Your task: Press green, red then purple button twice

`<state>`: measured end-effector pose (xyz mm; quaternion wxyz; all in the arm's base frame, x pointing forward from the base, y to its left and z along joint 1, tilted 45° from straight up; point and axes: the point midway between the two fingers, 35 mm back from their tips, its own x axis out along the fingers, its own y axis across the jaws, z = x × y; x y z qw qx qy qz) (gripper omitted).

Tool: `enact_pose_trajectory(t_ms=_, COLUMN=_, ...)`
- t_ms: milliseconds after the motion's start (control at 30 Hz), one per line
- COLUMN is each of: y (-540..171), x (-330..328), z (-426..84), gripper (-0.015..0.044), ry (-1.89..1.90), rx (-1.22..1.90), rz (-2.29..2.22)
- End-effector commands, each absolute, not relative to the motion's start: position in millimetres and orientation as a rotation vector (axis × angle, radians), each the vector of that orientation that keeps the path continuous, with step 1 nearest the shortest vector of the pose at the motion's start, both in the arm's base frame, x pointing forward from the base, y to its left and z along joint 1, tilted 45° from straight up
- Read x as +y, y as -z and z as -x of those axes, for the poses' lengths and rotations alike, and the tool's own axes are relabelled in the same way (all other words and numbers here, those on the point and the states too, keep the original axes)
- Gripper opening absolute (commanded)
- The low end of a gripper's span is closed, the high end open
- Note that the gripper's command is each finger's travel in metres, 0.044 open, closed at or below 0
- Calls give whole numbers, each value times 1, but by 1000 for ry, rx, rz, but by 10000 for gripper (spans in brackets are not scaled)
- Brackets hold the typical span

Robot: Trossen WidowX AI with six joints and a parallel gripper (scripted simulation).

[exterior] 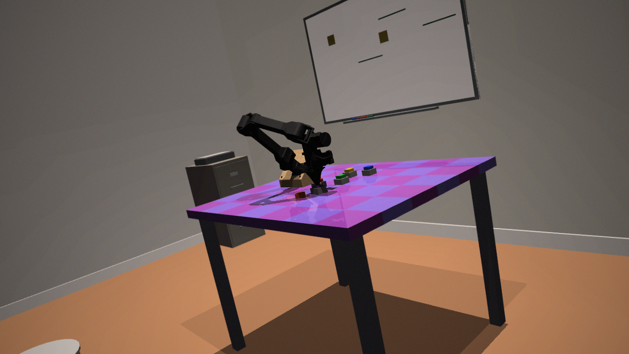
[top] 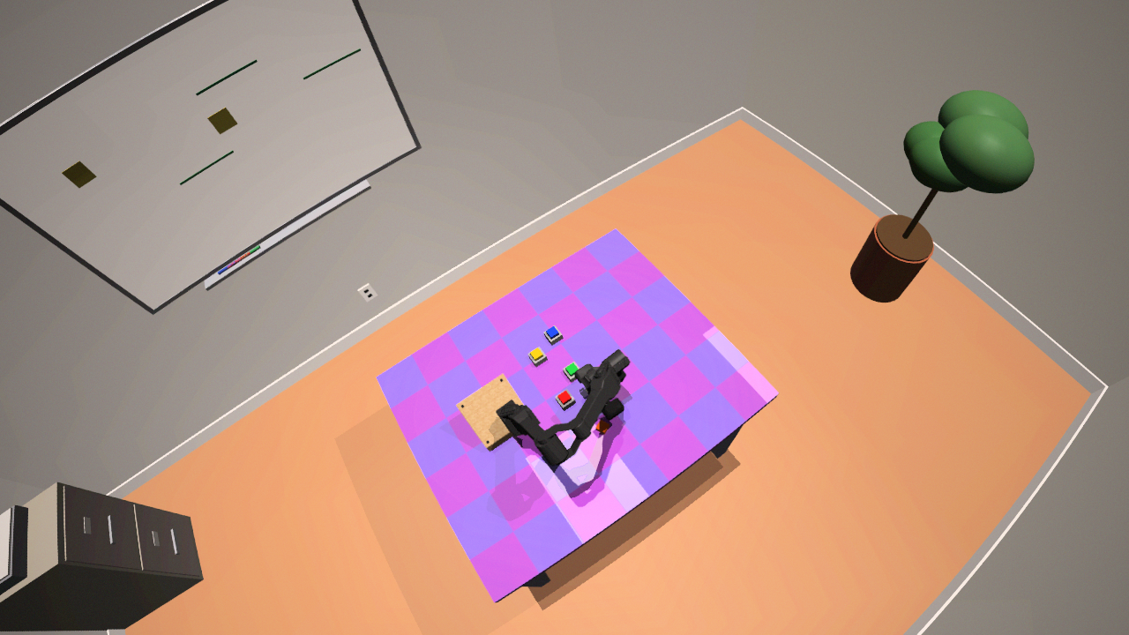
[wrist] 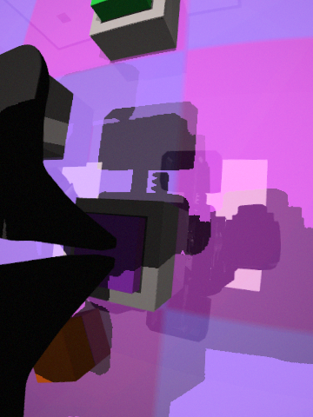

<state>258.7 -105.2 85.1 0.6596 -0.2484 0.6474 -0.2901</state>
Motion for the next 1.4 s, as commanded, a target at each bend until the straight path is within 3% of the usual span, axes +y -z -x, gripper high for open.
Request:
enact_pose_trajectory(t_ms=0, y=-83, x=-107, z=-257, gripper=20, ry=658, rx=1471, rz=569)
enact_pose_trajectory(t_ms=567, y=-107, x=-83, z=-258, gripper=20, ry=656, rx=1472, rz=568)
enact_pose_trajectory(t_ms=1367, y=-86, x=-104, z=-257, gripper=20, ry=657, rx=1471, rz=569)
